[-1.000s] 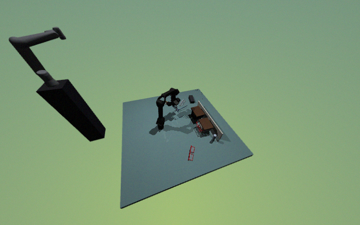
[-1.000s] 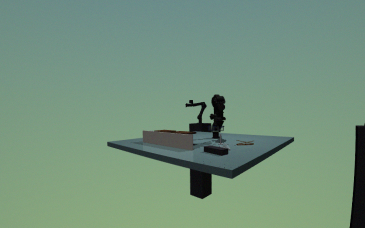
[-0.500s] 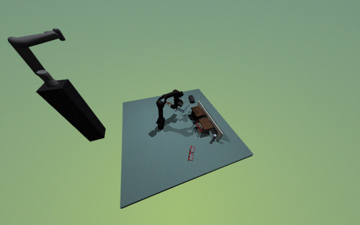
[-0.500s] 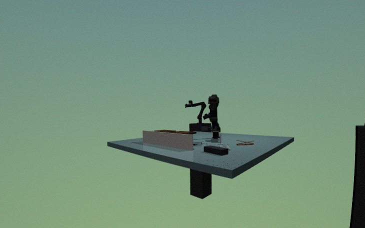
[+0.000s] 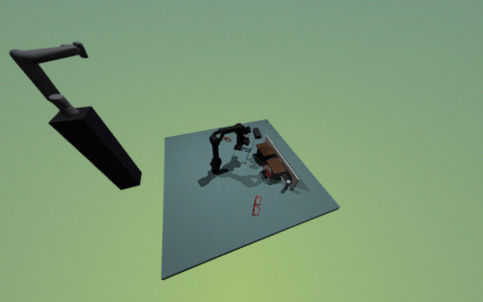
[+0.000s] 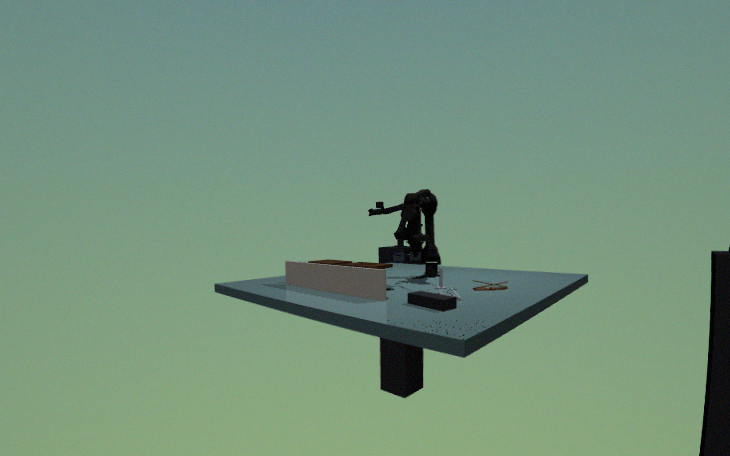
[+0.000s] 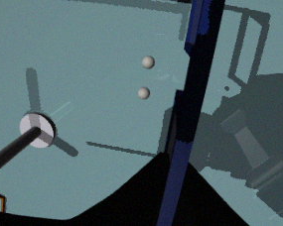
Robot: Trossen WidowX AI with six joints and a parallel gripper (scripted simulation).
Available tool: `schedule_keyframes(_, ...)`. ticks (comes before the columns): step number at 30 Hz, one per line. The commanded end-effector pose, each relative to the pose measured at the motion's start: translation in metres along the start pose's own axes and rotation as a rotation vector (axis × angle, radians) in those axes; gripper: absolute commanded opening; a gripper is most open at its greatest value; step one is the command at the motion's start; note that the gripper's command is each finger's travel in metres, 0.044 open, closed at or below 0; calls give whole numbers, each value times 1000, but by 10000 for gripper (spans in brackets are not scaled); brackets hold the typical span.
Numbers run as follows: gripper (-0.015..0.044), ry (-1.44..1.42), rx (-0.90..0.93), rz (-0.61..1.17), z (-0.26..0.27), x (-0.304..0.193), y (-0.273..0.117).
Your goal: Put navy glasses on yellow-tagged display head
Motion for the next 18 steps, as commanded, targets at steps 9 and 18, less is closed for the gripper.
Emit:
schedule_keyframes(9,0,-262,-2,-2,-33,25,0)
schedule_keyframes(18,0,-464,-5,-2,-60,41,0)
Point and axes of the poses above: the point midway between the two fingers, 35 mm back from their tips, its own y axis out along the fingers, its own z axis across the jaws, x = y × z, the point moved 6 cm from there along -y, back along the fingers, and after that the axes turned 1 degree about -y, right-handed, at the moved point
